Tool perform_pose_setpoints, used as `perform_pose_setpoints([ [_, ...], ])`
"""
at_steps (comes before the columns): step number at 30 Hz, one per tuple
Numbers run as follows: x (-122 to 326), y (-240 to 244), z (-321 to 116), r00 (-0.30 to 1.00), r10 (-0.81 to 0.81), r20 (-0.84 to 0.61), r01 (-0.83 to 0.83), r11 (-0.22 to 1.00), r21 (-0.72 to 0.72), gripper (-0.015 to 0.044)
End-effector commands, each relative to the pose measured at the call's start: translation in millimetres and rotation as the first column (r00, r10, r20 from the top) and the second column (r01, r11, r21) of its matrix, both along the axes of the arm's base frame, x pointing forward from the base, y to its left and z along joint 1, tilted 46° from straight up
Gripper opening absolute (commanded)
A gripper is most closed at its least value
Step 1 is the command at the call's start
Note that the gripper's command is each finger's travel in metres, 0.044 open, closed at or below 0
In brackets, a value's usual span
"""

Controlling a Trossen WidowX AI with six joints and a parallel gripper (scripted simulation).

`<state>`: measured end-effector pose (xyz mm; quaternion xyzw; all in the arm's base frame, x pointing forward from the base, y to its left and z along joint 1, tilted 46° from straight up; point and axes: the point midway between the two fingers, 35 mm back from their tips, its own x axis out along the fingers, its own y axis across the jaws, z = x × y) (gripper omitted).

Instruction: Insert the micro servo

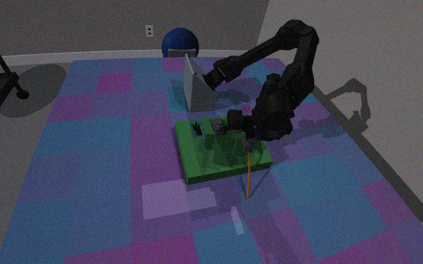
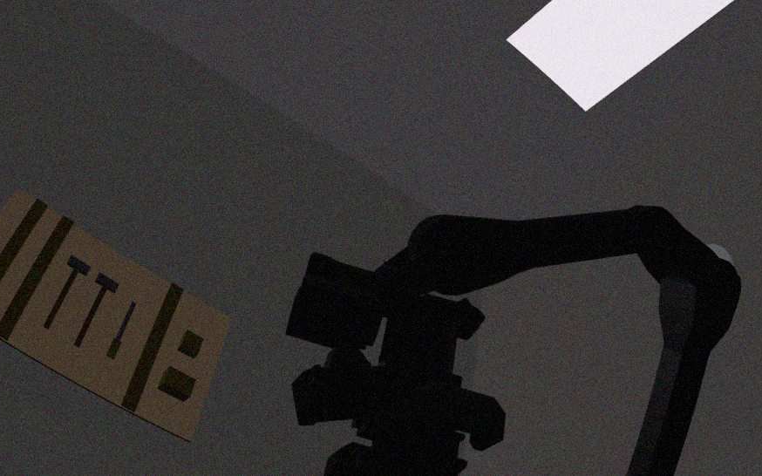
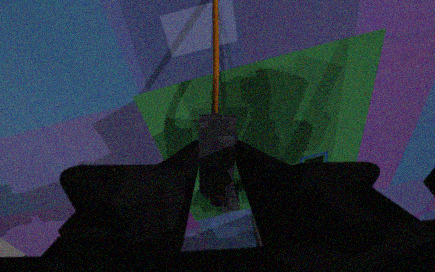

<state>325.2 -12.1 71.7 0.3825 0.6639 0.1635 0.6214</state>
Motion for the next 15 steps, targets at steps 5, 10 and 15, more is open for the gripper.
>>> perform_pose_setpoints([
  [5, -2, -5, 6, 1.0, 0.003, 0.012, -0.003, 1.0, -0.006, 0.0],
  [10, -10, -3, 6, 1.0, 0.003, 0.011, -0.003, 1.0, -0.006, 0.0],
  [15, -28, 0, 8, 1.0, 0.003, 0.01, -0.003, 1.0, -0.006, 0.0],
])
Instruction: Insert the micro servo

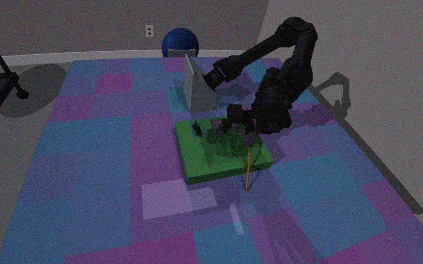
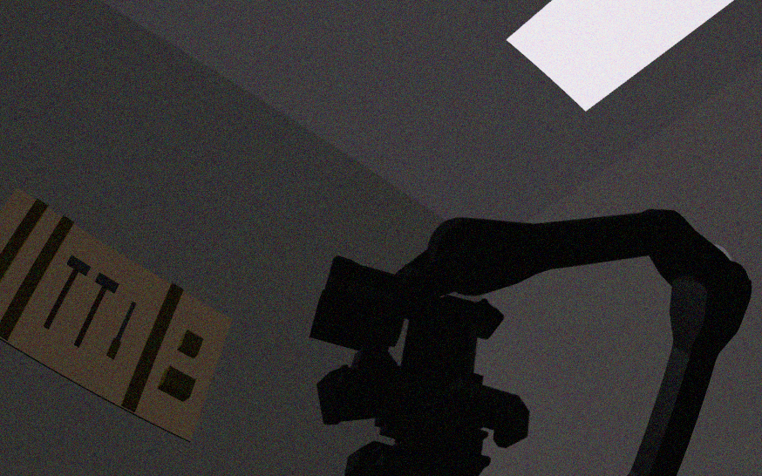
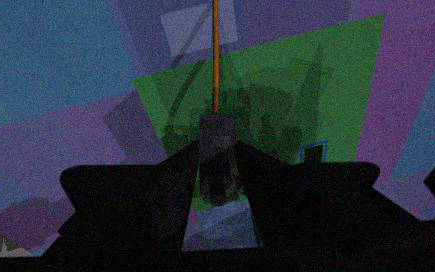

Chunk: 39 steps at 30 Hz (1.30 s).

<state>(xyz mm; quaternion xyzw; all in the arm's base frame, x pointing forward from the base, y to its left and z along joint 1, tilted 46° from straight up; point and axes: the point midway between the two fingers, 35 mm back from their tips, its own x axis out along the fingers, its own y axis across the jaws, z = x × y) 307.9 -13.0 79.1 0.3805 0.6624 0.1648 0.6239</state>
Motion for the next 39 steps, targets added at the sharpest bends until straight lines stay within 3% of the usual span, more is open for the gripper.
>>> perform_pose_setpoints([
  [1, -15, 1, 1, 1.0, 0.001, 0.003, -0.001, 1.0, -0.004, 0.0],
  [9, -21, -7, -8, 1.0, 0.001, 0.003, -0.001, 1.0, -0.004, 0.0],
  [33, -25, -99, -100, 1.0, 0.001, 0.004, -0.001, 1.0, -0.011, 0.0],
  [39, -25, -101, -102, 1.0, -0.011, -0.008, 0.011, 1.0, -0.01, 0.0],
])
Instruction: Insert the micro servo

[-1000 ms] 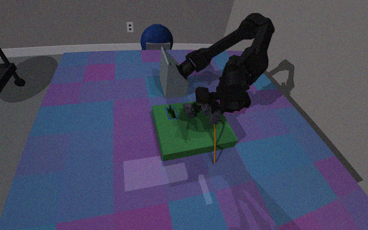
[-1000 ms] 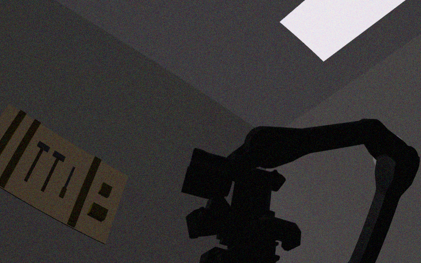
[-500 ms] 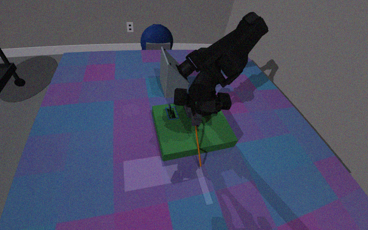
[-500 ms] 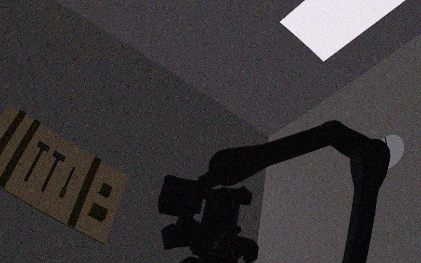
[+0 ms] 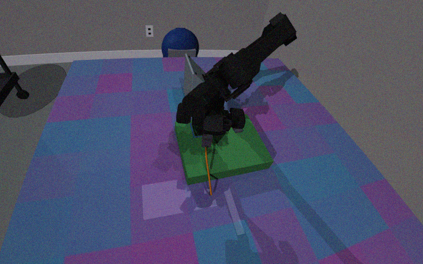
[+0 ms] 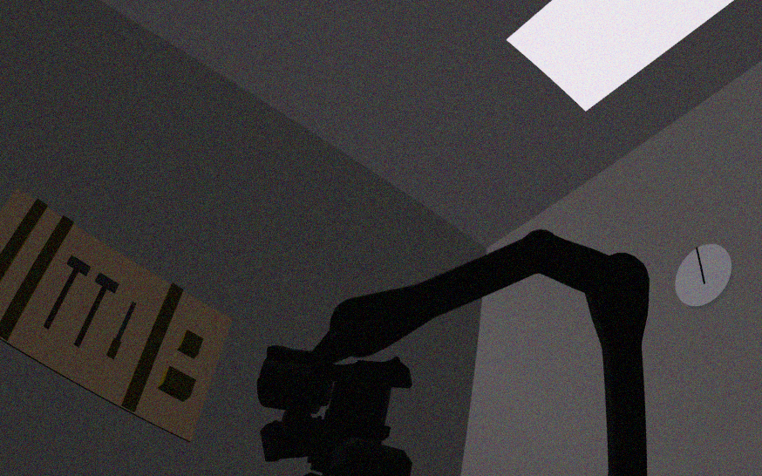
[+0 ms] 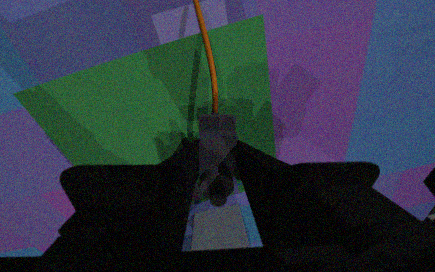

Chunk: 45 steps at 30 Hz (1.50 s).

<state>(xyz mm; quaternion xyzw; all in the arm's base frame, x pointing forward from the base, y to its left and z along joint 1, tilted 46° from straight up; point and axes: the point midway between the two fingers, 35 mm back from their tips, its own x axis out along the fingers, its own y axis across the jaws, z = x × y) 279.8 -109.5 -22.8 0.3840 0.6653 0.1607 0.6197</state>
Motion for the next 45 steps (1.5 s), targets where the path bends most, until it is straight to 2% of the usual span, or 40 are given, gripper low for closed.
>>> perform_pose_setpoints([
  [1, 2.8, -4.9, -0.2, 1.0, -0.017, -0.007, 0.017, 1.0, -0.01, 0.0],
  [11, 2.8, -4.9, -0.1, 0.942, -0.241, -0.234, 0.244, 0.97, -0.017, 0.0],
  [21, 2.8, -4.9, -0.1, 0.773, -0.445, -0.453, 0.461, 0.884, -0.081, 0.0],
  [33, 2.8, -4.9, -0.2, 0.451, -0.611, -0.65, 0.656, 0.721, -0.222, 0.0],
  [45, 2.8, -4.9, -0.2, 0.054, -0.666, -0.744, 0.748, 0.521, -0.412, 0.0],
])
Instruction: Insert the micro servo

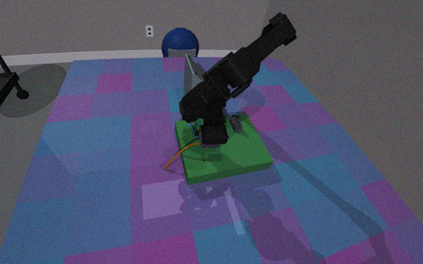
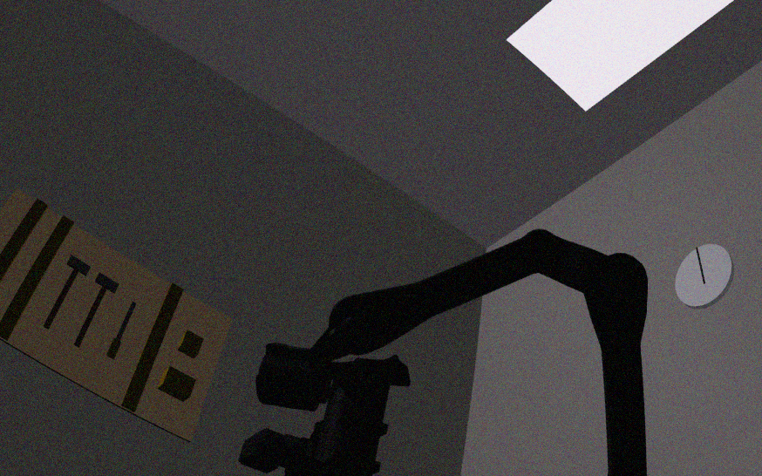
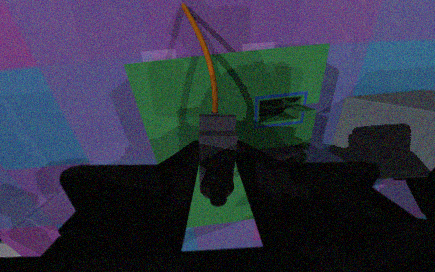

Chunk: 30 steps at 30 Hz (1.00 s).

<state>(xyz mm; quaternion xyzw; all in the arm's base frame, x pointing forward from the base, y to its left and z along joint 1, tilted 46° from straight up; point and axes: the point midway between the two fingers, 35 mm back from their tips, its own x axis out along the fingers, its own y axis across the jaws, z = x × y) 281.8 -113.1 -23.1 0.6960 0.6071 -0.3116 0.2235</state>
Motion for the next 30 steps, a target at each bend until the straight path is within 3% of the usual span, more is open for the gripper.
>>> perform_pose_setpoints([
  [1, 0.8, -1.3, 0.2, 0.99, -0.099, -0.097, 0.099, 0.995, 0.0, 0.0],
  [15, 0.8, -1.3, 0.1, 0.812, -0.406, -0.419, 0.422, 0.905, -0.057, 0.0],
  [30, 0.8, -1.3, 0.1, 0.417, -0.617, -0.668, 0.671, 0.704, -0.232, 0.0],
])
